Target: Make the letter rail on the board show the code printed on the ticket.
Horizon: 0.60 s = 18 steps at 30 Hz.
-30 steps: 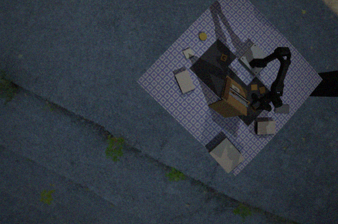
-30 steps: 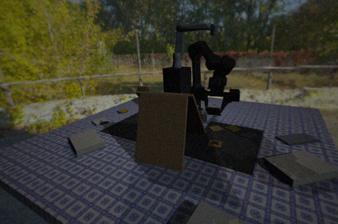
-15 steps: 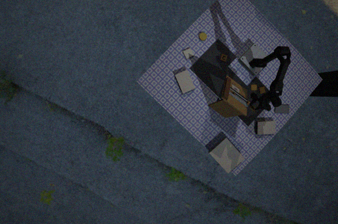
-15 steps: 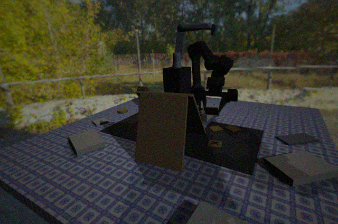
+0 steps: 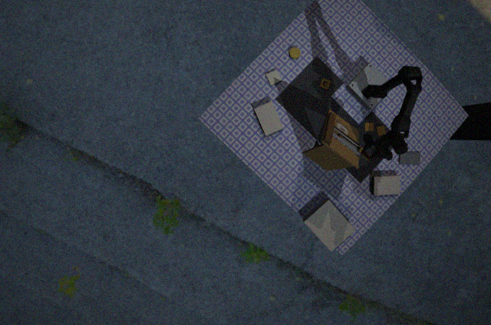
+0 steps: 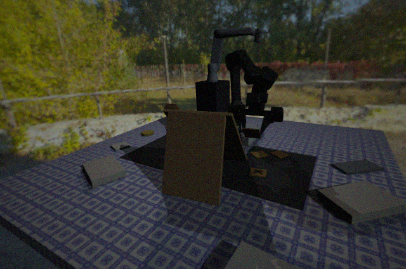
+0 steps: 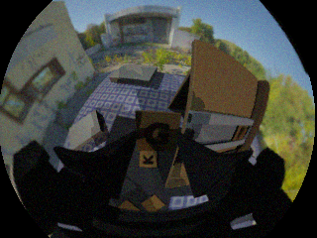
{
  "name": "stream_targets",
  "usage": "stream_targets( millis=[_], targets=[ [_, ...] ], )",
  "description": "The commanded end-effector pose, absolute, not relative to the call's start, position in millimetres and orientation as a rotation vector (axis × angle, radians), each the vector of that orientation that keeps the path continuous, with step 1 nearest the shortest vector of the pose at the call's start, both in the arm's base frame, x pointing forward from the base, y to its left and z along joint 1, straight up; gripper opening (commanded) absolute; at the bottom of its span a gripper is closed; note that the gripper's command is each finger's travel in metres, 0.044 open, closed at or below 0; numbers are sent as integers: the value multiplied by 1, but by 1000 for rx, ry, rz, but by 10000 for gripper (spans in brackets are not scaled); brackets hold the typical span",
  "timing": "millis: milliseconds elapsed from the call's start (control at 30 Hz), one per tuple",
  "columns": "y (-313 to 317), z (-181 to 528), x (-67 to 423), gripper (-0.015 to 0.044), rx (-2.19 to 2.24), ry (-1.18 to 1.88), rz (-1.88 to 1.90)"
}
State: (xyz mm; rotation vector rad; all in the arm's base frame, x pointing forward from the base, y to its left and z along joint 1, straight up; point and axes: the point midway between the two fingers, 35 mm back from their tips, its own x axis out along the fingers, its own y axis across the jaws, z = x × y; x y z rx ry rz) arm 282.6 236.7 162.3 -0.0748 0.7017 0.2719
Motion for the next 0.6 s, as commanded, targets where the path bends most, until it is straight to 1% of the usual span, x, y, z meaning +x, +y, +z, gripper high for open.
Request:
stream_targets(
  millis=[0,567],
  targets=[
    [234,160,282,0,-79,707,275],
    [225,159,285,0,-80,707,274]
  ],
)
